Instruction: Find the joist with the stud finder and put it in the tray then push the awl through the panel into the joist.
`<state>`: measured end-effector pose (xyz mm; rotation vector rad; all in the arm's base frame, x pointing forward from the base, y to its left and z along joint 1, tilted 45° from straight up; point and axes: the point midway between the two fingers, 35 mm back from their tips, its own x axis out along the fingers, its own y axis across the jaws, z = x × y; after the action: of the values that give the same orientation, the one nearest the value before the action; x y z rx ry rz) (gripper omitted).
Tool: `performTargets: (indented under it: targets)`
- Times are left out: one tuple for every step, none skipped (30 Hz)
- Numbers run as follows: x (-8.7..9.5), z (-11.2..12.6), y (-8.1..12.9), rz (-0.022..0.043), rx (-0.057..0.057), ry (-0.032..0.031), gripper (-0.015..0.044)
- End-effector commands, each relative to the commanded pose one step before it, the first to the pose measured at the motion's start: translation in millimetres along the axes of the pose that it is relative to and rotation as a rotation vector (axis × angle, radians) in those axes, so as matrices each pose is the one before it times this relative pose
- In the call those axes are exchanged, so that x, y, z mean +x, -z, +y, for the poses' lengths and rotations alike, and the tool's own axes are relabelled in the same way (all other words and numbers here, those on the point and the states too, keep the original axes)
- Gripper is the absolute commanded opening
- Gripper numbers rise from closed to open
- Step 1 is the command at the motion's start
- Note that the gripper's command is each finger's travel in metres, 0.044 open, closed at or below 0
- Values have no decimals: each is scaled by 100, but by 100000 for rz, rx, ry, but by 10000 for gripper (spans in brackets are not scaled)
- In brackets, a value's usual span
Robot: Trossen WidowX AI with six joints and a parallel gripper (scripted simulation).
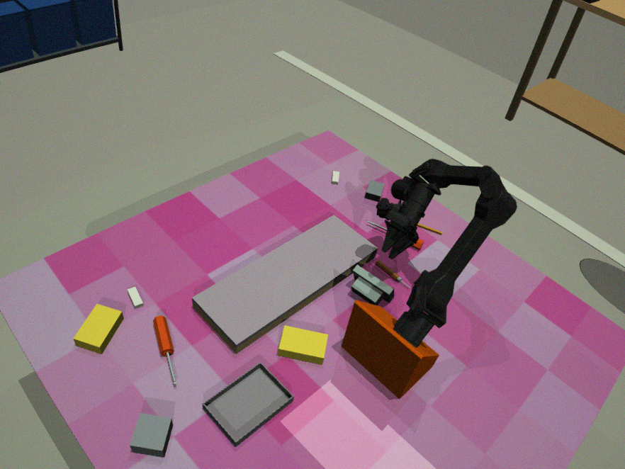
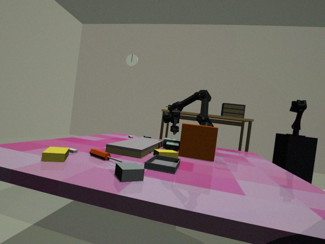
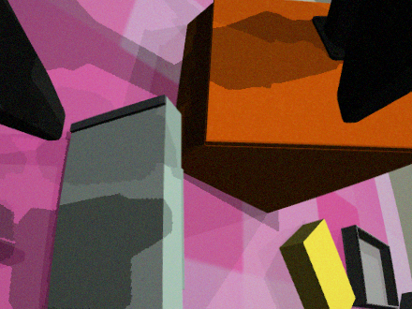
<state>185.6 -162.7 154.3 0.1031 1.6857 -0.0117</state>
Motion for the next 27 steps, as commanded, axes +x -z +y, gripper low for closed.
performTargets:
  targets:
    - [0,0,0,0,0,0,440]
    - [0,0,0,0,0,0,440]
    - [0,0,0,0,0,0,440]
    - [0,0,0,0,0,0,440]
    - [0,0,0,0,0,0,440]
    - [0,0,0,0,0,0,440]
    - [0,0,0,0,0,0,440]
    - [0,0,0,0,0,0,440]
    - [0,0,0,0,0,0,440]
    - [0,0,0,0,0,0,440]
    - [0,0,0,0,0,0,440]
    - [0,0,0,0,0,0,440]
    - [0,0,0,0,0,0,440]
    - [0,0,0,0,0,0,440]
    - [0,0,0,0,0,0,440]
    - [0,0,0,0,0,0,440]
    - [0,0,0,0,0,0,440]
    - [0,0,0,0,0,0,440]
    - [0,0,0,0,0,0,440]
    - [0,0,0,0,0,0,440]
    - [0,0,0,0,0,0,440]
    - [123,14,-23,359,1166,616,440]
    - [364,47,-67,998,3500,1890,440]
    - [592,95,-110,1397,5842,3280,440]
    - [689,147,-127,1225,7079,4136,440]
    - [658,184,-113,700,7105,4265,440]
    - [625,218,-92,163,7135,4330,440]
